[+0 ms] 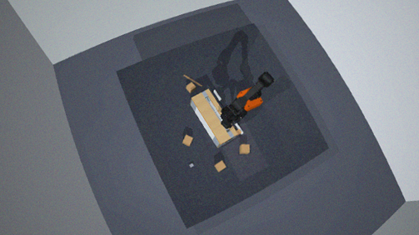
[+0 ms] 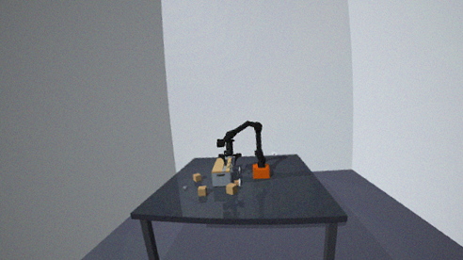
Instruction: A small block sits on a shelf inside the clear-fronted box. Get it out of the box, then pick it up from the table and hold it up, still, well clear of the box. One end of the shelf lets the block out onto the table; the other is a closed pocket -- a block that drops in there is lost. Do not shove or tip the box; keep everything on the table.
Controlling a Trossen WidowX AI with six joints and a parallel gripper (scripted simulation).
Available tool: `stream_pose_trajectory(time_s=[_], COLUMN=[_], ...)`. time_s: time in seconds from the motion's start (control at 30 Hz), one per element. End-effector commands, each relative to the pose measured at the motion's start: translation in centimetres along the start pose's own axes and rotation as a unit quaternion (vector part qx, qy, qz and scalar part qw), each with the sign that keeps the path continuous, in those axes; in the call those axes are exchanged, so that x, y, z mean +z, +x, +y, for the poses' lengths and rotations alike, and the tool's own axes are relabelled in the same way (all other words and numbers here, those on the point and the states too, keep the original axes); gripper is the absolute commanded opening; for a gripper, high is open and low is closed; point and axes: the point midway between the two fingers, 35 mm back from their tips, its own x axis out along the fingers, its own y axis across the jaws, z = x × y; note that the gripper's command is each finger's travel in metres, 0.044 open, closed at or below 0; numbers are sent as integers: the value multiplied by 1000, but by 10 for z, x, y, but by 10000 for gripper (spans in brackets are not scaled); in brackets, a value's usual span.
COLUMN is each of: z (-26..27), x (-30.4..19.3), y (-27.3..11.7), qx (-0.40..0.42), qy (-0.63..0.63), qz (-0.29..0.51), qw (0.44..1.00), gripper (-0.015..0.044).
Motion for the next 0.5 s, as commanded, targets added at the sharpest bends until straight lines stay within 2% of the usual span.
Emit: stream_pose_trajectory(time_s=[0.0, 0.1, 0.2, 0.33, 0.47], z=[-4, -6, -8, -10, -14], x=[-5, -11, -18, -30, -35], y=[2, 2, 3, 4, 6], qx=[2, 1, -2, -10, -35], qy=[-143, -310, -469, -658, -806], qz=[-17, -36, -53, -75, -94], qw=[990, 950, 881, 749, 583], gripper=[285, 285, 285, 285, 285])
